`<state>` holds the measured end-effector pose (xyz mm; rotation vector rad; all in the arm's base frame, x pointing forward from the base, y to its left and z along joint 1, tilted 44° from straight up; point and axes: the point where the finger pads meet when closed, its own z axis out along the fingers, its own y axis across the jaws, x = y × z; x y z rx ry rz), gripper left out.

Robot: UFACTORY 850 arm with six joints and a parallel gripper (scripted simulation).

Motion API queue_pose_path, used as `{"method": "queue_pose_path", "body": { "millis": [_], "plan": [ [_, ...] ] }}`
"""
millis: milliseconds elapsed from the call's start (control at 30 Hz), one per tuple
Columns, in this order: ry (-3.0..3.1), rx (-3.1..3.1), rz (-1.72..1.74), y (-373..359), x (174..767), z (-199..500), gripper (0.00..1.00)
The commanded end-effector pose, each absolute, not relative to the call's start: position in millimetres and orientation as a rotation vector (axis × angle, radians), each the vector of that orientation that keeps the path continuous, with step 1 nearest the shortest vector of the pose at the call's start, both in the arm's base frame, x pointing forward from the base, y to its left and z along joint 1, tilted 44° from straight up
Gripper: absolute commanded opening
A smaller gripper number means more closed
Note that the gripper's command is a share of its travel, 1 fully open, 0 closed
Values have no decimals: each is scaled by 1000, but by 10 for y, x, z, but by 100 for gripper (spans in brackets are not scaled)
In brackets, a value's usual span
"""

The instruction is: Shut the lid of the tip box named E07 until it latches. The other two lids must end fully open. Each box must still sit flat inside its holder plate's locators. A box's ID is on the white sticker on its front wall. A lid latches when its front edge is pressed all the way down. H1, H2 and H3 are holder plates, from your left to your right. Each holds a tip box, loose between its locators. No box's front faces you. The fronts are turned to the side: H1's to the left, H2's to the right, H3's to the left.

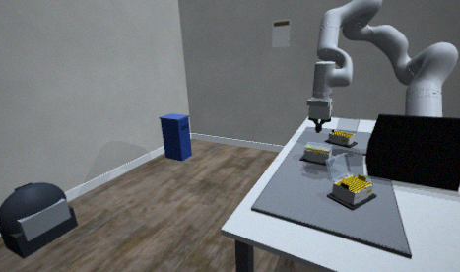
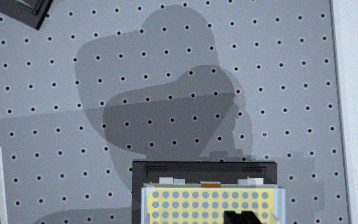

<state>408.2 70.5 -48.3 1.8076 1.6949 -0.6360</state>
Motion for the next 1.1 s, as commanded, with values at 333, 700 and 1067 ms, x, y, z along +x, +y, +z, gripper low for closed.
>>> {"method": "queue_pose_path", "body": {
  "millis": [333, 700, 1067],
  "plan": [
    [1695, 1808, -635, 884, 4076, -300, 0],
    [1695, 1808, -635, 884, 4076, -300, 0],
    [1695, 1808, -635, 883, 4076, -300, 0]
  ]
}}
